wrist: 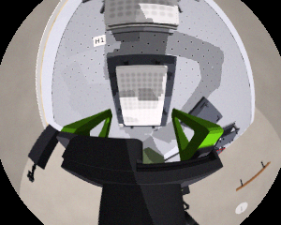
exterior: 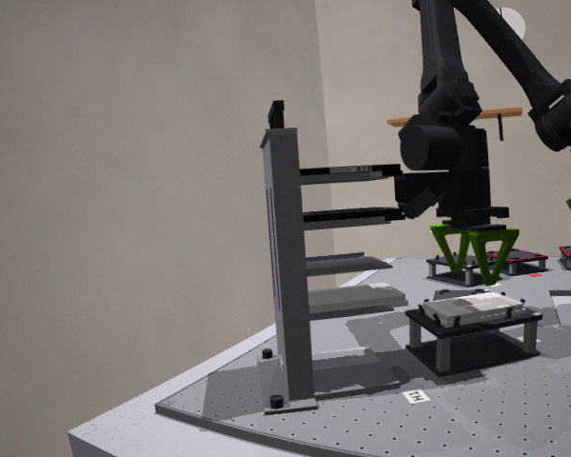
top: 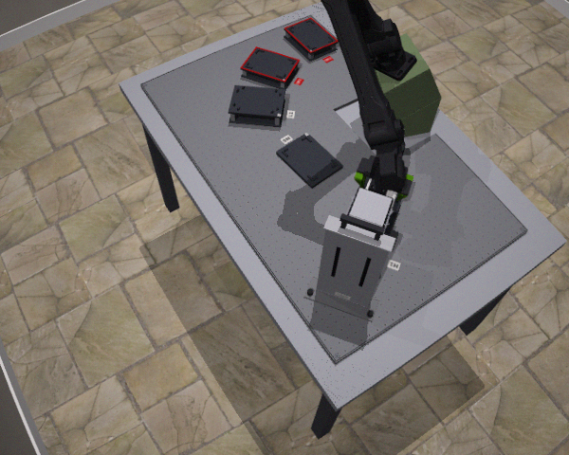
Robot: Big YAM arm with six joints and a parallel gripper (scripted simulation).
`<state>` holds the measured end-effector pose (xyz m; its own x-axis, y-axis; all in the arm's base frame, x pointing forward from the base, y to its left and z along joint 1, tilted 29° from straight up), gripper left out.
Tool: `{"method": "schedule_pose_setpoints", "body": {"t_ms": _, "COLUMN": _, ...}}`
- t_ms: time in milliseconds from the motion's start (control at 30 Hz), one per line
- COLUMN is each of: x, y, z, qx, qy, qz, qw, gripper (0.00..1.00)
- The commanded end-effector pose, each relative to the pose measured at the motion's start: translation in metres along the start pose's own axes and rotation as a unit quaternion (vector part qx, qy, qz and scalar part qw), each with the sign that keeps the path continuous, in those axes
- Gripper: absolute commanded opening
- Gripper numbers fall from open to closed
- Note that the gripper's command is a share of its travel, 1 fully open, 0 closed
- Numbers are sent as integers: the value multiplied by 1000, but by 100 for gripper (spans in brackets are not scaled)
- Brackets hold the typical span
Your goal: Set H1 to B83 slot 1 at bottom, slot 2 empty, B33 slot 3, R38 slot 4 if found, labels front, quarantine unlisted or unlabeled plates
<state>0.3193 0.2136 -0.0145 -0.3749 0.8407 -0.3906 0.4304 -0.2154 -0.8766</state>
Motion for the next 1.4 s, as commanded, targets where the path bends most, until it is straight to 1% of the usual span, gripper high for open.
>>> {"method": "schedule_pose_setpoints", "body": {"t_ms": 0, "x": -2, "y": 9, "z": -1, "qx": -1, "qy": -2, "qz": 0, "qw": 1000, "gripper": 100}}
{"method": "schedule_pose_setpoints", "body": {"t_ms": 167, "x": -2, "y": 15, "z": -3, "qx": -2, "qy": -2, "qz": 0, "qw": 1000, "gripper": 100}}
{"method": "schedule_pose_setpoints", "body": {"t_ms": 233, "x": -2, "y": 15, "z": -3, "qx": -2, "qy": -2, "qz": 0, "qw": 1000, "gripper": 100}}
{"method": "schedule_pose_setpoints", "body": {"t_ms": 733, "x": -2, "y": 35, "z": -2, "qx": -2, "qy": -2, "qz": 0, "qw": 1000, "gripper": 100}}
{"method": "schedule_pose_setpoints", "body": {"t_ms": 800, "x": -2, "y": 35, "z": -2, "qx": -2, "qy": -2, "qz": 0, "qw": 1000, "gripper": 100}}
{"method": "schedule_pose_setpoints", "body": {"t_ms": 1200, "x": -2, "y": 50, "z": -8, "qx": -6, "qy": 1, "qz": -1, "qw": 1000, "gripper": 100}}
{"method": "schedule_pose_setpoints", "body": {"t_ms": 1233, "x": -2, "y": 51, "z": -9, "qx": -7, "qy": 1, "qz": -1, "qw": 1000, "gripper": 100}}
{"method": "schedule_pose_setpoints", "body": {"t_ms": 1267, "x": 1, "y": 44, "z": -8, "qx": -10, "qy": -1, "qz": -2, "qw": 1000, "gripper": 100}}
{"method": "schedule_pose_setpoints", "body": {"t_ms": 1367, "x": 1, "y": 44, "z": -8, "qx": -10, "qy": -1, "qz": -2, "qw": 1000, "gripper": 100}}
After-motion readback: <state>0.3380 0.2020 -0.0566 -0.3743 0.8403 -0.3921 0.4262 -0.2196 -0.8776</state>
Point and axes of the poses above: the point where the finger pads meet when closed, its own y axis out along the fingers, its own x axis across the jaws, z = x × y, the point moved 2 cm from there along -y, back along the fingers, and after that the axes turned 3 degrees about -y, right-handed, at the moved point
